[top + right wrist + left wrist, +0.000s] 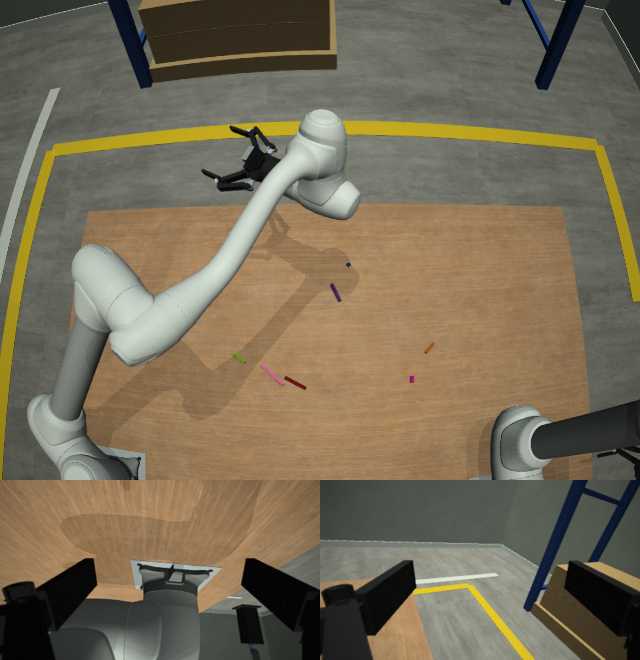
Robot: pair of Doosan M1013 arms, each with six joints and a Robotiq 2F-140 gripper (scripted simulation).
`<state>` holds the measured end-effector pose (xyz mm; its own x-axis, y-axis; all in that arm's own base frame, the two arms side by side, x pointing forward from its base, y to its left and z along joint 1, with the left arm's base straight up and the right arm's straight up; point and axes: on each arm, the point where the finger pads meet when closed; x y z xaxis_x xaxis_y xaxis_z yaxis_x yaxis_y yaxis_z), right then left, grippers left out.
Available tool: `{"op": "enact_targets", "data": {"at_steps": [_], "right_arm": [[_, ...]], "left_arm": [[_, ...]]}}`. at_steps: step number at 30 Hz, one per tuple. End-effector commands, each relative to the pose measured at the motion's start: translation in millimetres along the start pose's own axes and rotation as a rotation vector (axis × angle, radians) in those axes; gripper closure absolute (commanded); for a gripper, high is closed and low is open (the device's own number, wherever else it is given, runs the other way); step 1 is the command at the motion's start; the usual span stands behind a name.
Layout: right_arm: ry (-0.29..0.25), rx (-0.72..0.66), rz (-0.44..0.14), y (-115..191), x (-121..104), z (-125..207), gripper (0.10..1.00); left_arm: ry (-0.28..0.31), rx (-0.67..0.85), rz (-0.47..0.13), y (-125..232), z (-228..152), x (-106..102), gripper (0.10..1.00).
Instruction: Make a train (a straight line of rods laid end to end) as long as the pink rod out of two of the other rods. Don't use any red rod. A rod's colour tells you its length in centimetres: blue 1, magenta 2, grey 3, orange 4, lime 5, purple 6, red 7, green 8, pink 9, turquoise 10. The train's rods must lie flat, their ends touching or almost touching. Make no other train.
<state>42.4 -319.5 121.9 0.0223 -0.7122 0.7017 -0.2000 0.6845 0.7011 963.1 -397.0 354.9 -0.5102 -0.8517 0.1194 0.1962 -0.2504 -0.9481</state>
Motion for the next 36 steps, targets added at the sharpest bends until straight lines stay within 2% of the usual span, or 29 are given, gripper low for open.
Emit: {"op": "enact_targets", "data": {"at_steps": [1,24,27,31,33,34,36], "right_arm": [[-0.005,-0.013,0.004,0.0,0.2,1.8,0.098],[-0.015,-0.038,0.01,-0.1,-0.2,5.3,0.098],[-0.015,-0.038,0.01,-0.1,-0.2,5.3,0.098],[-0.015,-0.038,0.01,-0.1,-0.2,5.3,0.098],[-0.015,-0.038,0.01,-0.1,-0.2,5.3,0.098],[-0.015,-0.038,0.01,-0.1,-0.2,5.3,0.098],[-0.015,-0.038,0.01,-0.1,-0.2,5.3,0.098]], "left_arm": [[0.0,0.002,0.0,-2.0,0.4,0.2,0.098],[0.001,0.018,-0.015,0.6,-1.8,2.7,0.098],[-0.001,0.078,-0.072,10.5,-10.9,12.3,0.098],[-0.026,0.225,-0.206,33.9,-36.6,38.5,0.098],[-0.033,0.249,-0.228,37.8,-41.5,43.3,0.098],[-0.053,0.309,-0.28,46.8,-53.5,55.1,0.098],[-0.079,0.37,-0.332,55.8,-66.9,68.0,0.098]]}}
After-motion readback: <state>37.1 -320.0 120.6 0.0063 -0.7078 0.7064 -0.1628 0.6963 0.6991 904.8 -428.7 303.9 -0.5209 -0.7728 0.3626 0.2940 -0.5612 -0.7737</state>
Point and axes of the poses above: on each arm, the point where the finger pads meet when closed, its own x axis back along the fingers, its own z axis across the jaws, y = z × x, and after that the axes turned 6 degrees about x, right-handed
